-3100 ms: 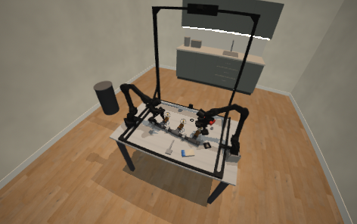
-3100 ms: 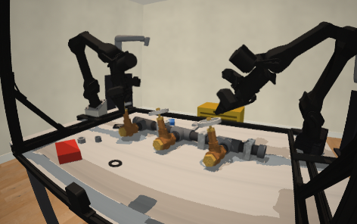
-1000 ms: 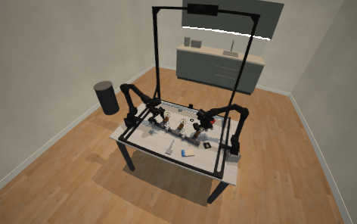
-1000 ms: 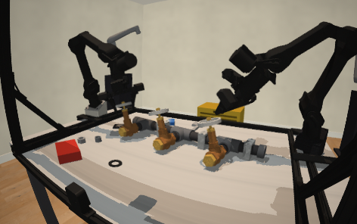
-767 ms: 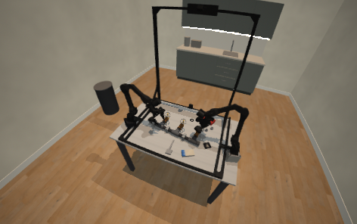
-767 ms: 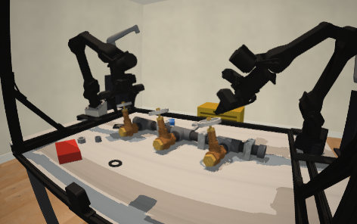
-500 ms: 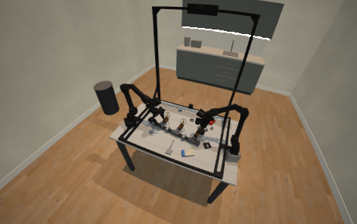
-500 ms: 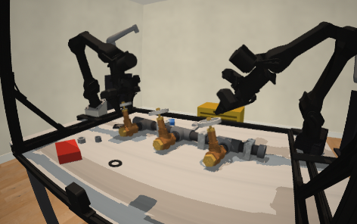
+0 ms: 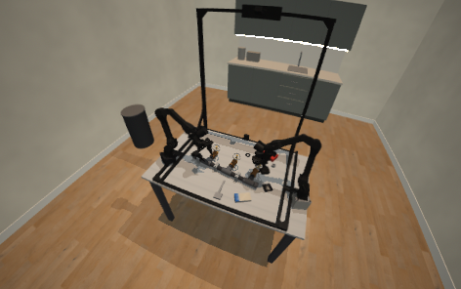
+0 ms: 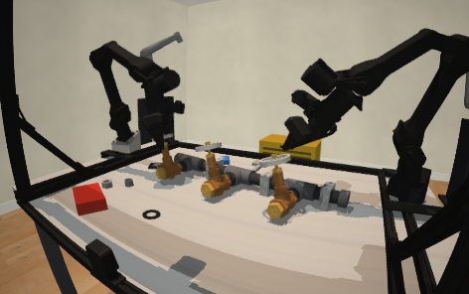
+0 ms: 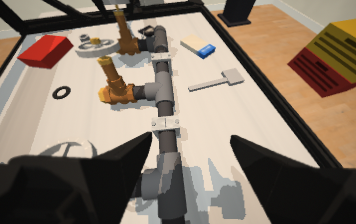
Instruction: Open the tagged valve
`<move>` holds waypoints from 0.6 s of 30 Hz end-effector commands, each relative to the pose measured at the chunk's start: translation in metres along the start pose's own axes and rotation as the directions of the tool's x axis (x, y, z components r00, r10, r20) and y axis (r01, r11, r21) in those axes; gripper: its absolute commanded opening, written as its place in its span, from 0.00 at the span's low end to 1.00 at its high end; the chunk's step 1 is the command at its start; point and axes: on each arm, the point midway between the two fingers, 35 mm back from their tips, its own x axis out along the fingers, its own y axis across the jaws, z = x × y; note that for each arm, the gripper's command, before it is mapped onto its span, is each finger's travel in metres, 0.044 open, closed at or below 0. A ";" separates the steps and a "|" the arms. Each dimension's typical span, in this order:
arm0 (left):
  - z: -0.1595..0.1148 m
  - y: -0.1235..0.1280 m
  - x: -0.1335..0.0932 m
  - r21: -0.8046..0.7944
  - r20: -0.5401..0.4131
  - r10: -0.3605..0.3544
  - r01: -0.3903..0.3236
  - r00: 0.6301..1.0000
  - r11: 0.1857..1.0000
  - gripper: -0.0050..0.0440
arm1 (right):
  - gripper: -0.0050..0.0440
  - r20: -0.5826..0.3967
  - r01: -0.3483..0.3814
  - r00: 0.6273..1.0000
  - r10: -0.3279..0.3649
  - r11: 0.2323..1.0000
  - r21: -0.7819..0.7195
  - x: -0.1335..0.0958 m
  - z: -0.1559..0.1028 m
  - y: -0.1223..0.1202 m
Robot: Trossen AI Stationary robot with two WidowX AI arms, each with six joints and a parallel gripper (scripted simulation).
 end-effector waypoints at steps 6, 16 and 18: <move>0.000 0.000 0.000 0.006 0.000 0.000 0.000 1.000 1.000 0.54 | 0.92 0.000 0.000 1.000 0.000 1.000 0.000 0.000 0.000 0.000; 0.000 0.000 0.000 0.006 0.000 0.000 0.000 1.000 1.000 0.92 | 0.92 0.000 0.000 1.000 0.000 1.000 0.000 0.000 0.000 0.000; 0.000 0.000 0.000 0.006 0.000 0.000 0.000 1.000 1.000 0.92 | 0.92 0.000 0.000 1.000 0.000 1.000 0.000 0.000 0.000 0.000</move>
